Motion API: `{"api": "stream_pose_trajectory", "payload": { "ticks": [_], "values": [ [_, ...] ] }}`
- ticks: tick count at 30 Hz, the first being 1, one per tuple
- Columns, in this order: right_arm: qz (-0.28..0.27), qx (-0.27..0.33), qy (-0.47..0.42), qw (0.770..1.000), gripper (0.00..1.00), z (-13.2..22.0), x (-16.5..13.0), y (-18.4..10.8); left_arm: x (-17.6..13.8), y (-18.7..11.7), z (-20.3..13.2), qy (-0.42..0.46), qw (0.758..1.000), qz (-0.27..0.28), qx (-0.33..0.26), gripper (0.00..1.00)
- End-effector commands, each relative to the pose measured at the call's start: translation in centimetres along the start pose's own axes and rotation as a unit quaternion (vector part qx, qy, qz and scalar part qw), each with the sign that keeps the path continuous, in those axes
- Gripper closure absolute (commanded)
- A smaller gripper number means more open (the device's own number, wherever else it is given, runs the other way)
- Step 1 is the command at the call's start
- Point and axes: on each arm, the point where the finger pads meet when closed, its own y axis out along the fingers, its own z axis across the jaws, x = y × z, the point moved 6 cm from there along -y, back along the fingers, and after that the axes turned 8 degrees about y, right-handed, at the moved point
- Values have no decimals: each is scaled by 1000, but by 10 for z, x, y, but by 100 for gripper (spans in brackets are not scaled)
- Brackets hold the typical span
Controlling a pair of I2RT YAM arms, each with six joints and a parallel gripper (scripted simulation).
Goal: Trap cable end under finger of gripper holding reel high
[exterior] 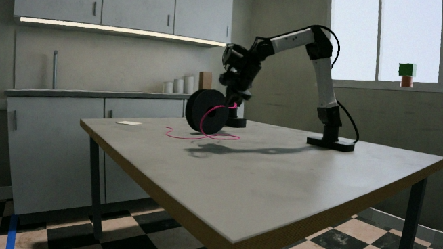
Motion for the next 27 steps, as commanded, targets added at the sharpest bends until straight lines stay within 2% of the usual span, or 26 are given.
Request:
{"api": "stream_pose_trajectory", "payload": {
  "ticks": [1,6,12,20,27],
  "values": [
    [-40,-95,47,994,29,-11,10,1,41,18,-33,44,992,-40,-108,100],
    [-72,-187,86,976,29,-20,8,1,85,45,-72,100,966,-72,-227,100],
    [-89,-246,107,959,29,-22,7,6,122,76,-101,138,937,-89,-309,100],
    [-94,-267,115,952,29,-22,10,11,144,97,-118,159,916,-100,-354,100],
    [-93,-261,116,954,29,-20,11,14,156,120,-123,168,905,-102,-377,100]
  ]
}}
